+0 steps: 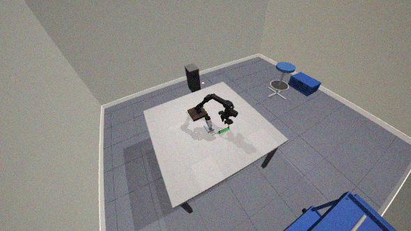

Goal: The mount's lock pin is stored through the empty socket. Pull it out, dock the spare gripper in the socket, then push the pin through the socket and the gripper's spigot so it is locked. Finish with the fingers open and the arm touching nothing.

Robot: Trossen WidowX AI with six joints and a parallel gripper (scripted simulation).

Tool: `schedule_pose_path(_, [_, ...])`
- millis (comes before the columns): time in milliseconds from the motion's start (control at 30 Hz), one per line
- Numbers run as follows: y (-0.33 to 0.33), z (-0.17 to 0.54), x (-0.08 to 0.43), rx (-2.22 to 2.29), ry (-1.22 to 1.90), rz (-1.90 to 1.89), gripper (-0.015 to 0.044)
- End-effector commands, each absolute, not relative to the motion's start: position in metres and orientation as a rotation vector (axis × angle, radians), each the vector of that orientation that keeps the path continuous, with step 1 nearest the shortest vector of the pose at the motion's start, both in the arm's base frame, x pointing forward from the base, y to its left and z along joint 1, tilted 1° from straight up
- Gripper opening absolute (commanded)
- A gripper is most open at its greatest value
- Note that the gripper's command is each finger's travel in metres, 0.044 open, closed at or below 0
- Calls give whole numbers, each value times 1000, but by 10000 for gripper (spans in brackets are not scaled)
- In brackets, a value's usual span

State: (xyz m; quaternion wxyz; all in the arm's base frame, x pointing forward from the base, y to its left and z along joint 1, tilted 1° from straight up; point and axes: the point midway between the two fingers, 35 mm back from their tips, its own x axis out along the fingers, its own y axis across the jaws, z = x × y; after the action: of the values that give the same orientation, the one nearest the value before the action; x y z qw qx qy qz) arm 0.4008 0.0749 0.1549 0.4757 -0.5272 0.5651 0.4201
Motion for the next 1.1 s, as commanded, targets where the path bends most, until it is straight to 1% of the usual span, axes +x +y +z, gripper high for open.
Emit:
schedule_pose_path(0, [74,161,402,-1296,1374,1004,180])
schedule_pose_path(133, [75,149,405,-1298,1383,995,180])
schedule_pose_path(500, [74,91,408,-1306,1428,947,180])
schedule_pose_path(1067, [74,68,409,-1306,1429,946,180])
